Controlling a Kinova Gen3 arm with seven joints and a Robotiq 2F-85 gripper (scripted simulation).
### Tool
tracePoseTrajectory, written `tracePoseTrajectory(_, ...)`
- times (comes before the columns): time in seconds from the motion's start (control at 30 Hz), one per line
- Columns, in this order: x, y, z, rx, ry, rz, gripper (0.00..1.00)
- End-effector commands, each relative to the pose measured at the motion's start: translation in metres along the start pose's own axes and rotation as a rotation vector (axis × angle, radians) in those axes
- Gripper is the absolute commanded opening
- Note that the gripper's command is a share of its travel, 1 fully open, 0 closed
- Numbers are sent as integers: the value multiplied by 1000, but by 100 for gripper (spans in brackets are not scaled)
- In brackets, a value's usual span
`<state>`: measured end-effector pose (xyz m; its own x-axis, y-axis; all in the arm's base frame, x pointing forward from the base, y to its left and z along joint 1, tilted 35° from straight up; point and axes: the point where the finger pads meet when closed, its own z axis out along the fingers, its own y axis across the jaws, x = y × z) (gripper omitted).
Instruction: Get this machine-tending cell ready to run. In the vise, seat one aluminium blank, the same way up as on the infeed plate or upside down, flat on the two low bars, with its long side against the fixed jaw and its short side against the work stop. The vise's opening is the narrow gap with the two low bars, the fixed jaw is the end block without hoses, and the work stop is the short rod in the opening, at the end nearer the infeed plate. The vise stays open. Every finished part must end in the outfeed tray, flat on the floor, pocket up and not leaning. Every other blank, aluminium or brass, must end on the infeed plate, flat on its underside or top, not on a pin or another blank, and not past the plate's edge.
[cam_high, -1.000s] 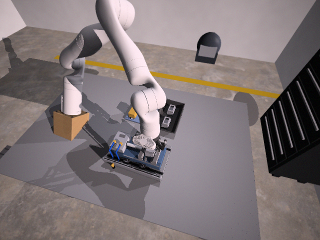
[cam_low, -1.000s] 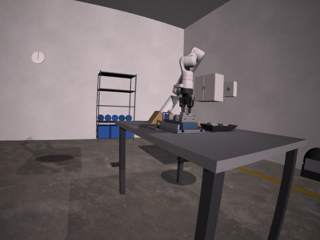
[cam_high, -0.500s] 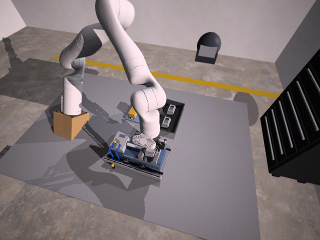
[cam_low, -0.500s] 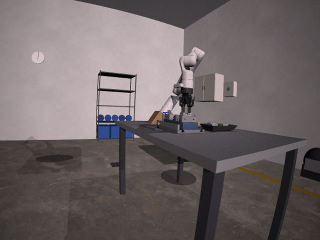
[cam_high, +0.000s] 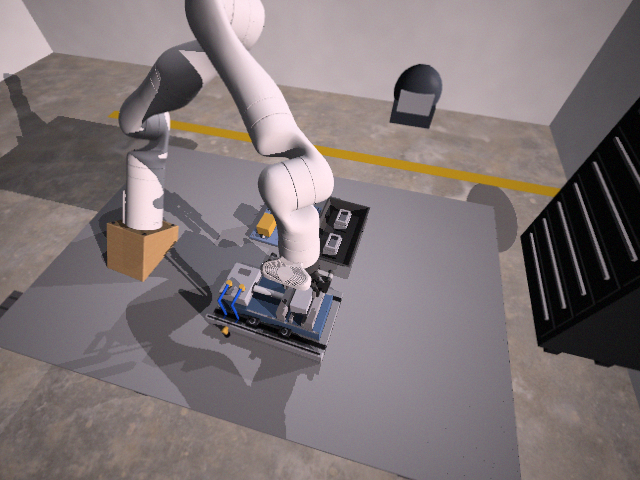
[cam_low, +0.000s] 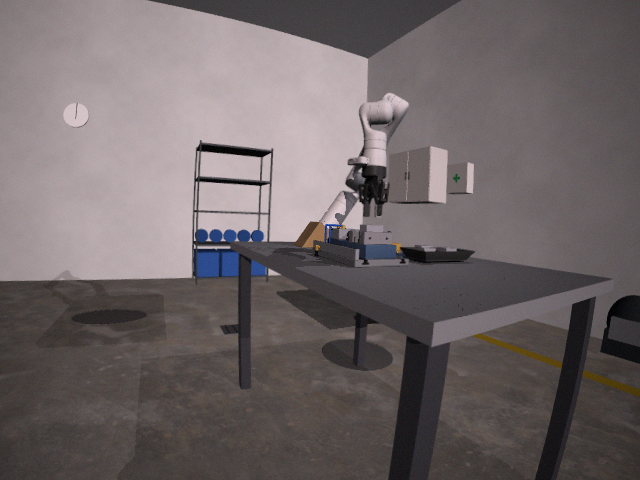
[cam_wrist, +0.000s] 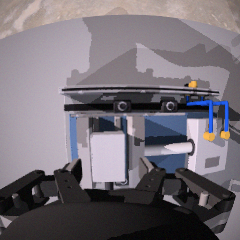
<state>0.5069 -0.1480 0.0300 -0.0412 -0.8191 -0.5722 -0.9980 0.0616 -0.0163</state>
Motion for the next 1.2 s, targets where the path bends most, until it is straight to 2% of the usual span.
tracePoseTrajectory(0.0,1,-3,-13,11,6,-1,67)
tracePoseTrajectory(0.3,1,-2,-37,11,6,-1,67)
tracePoseTrajectory(0.77,1,-2,-47,11,6,-1,67)
tracePoseTrajectory(0.8,1,-2,-47,11,6,-1,0)
tracePoseTrajectory(1.17,1,-2,-47,11,6,-1,0)
